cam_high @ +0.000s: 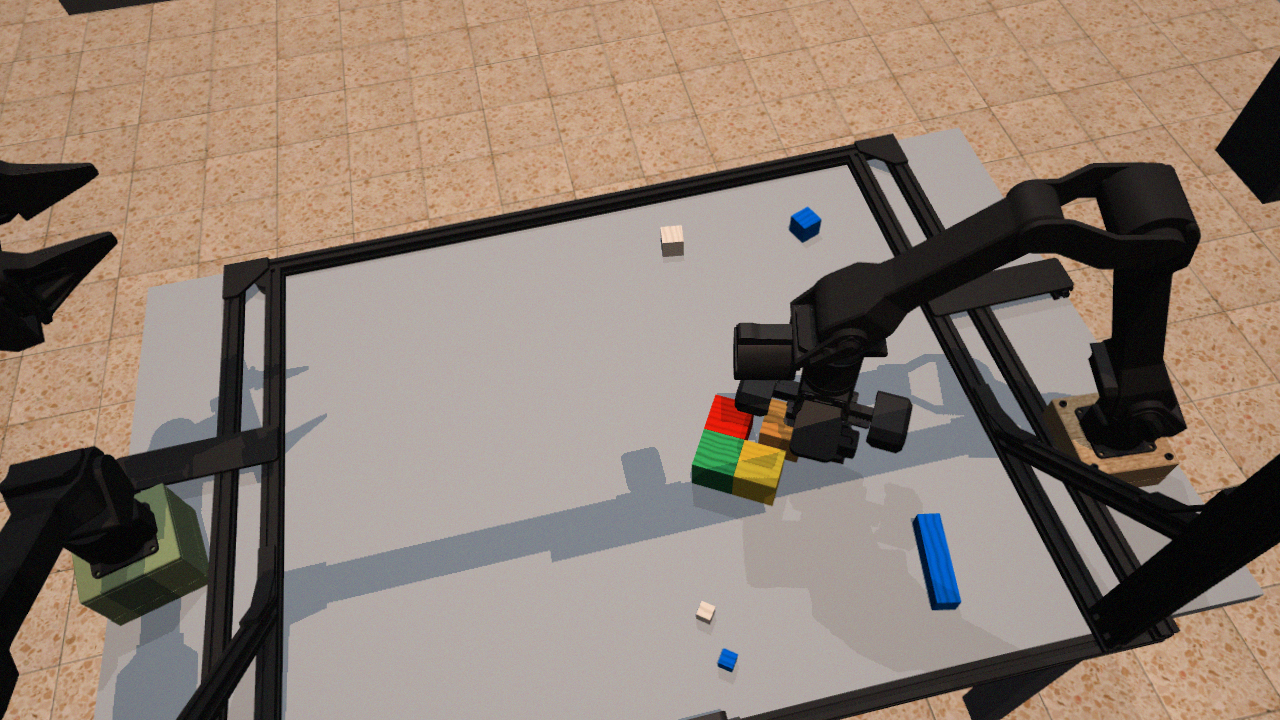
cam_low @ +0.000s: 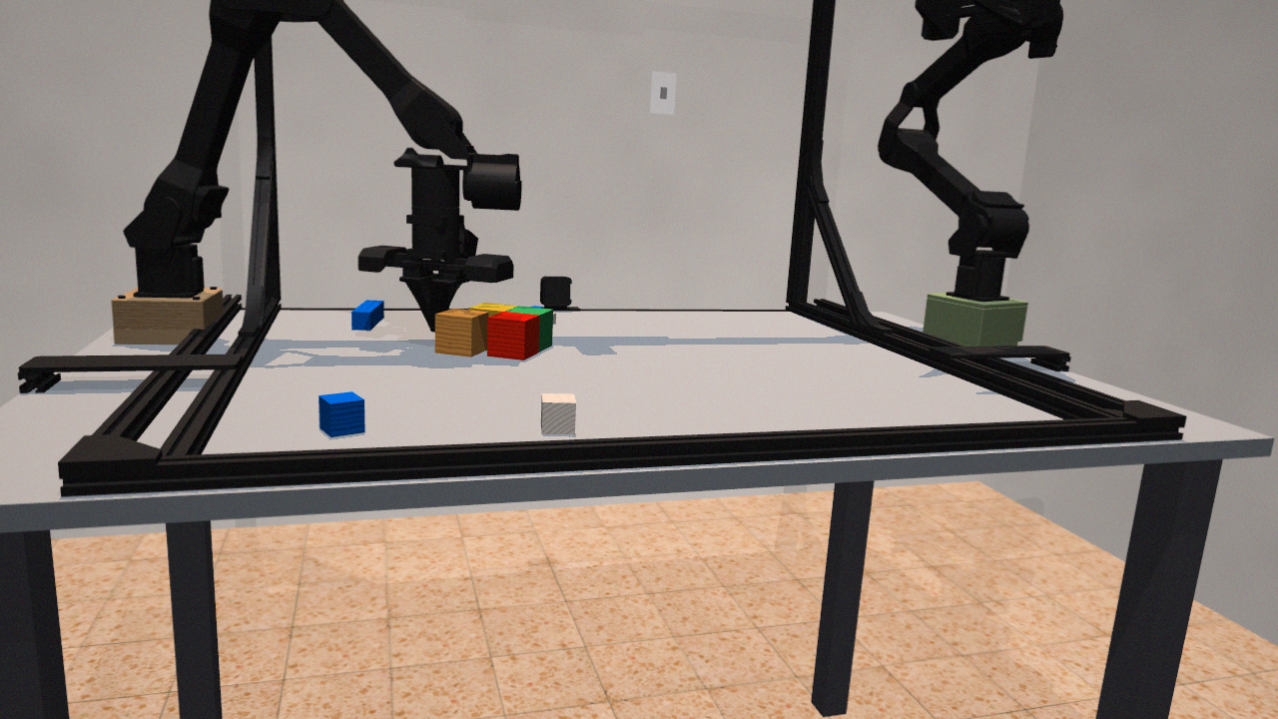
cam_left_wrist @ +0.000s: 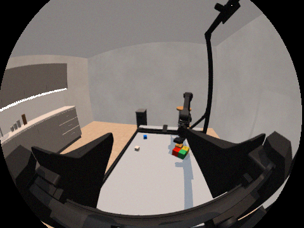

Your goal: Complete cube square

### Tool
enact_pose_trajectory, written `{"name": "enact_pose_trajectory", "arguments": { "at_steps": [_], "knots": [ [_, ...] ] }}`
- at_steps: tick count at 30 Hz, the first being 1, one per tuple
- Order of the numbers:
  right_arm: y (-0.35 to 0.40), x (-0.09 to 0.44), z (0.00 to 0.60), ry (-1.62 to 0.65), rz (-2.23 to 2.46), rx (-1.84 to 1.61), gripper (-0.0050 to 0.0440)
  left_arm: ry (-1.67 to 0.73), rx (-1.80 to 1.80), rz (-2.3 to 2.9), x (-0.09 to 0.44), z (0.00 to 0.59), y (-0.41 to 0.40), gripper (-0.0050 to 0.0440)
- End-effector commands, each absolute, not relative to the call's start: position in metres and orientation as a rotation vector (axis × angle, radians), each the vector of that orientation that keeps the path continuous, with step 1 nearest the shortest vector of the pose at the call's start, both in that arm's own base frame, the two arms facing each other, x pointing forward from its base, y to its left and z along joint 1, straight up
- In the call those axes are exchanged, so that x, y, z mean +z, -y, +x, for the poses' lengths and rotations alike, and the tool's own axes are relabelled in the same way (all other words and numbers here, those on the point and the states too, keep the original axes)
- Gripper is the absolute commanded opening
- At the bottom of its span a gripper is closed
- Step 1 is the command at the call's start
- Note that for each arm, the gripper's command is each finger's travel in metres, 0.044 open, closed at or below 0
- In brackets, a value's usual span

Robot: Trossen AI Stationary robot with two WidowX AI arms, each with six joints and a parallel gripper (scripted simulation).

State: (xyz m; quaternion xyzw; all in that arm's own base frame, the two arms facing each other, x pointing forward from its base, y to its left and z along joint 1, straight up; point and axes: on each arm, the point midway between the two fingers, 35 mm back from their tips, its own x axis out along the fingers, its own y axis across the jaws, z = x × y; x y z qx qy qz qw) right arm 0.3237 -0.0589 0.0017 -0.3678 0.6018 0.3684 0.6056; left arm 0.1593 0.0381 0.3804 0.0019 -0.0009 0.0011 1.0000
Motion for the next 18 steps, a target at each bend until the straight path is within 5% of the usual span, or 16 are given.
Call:
{"name": "enact_pose_trajectory", "arguments": {
  "at_steps": [1,18],
  "knots": [
    [0.0607,0.0002,0.3265,-1.396,-0.856,0.856,0.0000,0.001,0.000,-0.001,0.3802,0.1592,-0.0377,0.0400],
    [0.0598,0.0007,0.3254,-1.395,-0.855,0.855,0.0000,0.001,0.000,-0.001,0.3802,0.1592,-0.0377,0.0400]
  ]
}}
